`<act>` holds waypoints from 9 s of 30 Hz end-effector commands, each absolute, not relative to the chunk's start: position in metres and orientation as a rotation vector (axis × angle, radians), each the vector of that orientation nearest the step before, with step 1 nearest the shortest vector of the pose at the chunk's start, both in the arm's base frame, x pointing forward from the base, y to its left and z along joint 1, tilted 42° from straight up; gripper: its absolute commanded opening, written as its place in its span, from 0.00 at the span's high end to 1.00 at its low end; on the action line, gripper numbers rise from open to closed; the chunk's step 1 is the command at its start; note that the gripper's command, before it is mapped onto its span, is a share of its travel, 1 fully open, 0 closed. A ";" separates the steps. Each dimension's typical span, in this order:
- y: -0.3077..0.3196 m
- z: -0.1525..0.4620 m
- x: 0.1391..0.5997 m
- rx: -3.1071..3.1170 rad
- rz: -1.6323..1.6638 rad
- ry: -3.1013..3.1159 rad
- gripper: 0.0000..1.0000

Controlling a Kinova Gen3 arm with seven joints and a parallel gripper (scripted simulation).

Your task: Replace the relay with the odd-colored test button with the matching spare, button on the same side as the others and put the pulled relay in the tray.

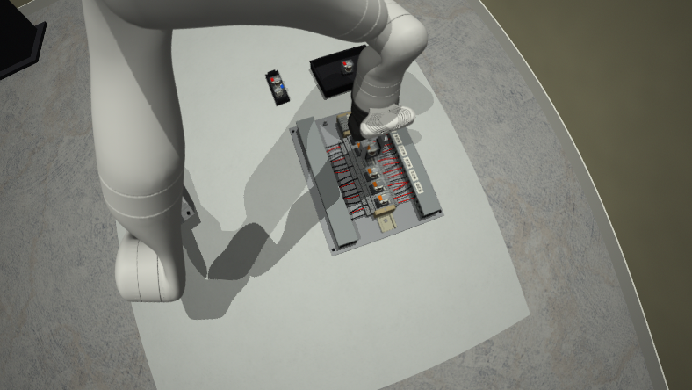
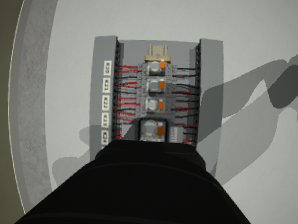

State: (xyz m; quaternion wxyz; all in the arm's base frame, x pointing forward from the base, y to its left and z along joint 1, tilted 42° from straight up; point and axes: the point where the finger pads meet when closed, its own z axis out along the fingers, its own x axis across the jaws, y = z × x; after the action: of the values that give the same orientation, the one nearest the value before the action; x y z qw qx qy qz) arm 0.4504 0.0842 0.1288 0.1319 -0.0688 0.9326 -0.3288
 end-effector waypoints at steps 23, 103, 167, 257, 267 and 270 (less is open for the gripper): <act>0.079 0.118 0.454 -0.204 -0.951 2.705 1.00; 0.056 0.089 0.464 -0.202 -0.953 2.706 1.00; 0.057 0.090 0.464 -0.202 -0.953 2.706 1.00; 0.054 0.085 0.466 -0.202 -0.953 2.706 1.00; 0.054 0.085 0.466 -0.202 -0.953 2.706 1.00; 0.054 0.085 0.466 -0.202 -0.953 2.706 1.00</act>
State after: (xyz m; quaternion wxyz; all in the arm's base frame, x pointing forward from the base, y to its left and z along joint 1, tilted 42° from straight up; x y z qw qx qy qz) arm 0.4654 0.0535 0.0849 0.1319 -0.0695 0.9326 -0.3287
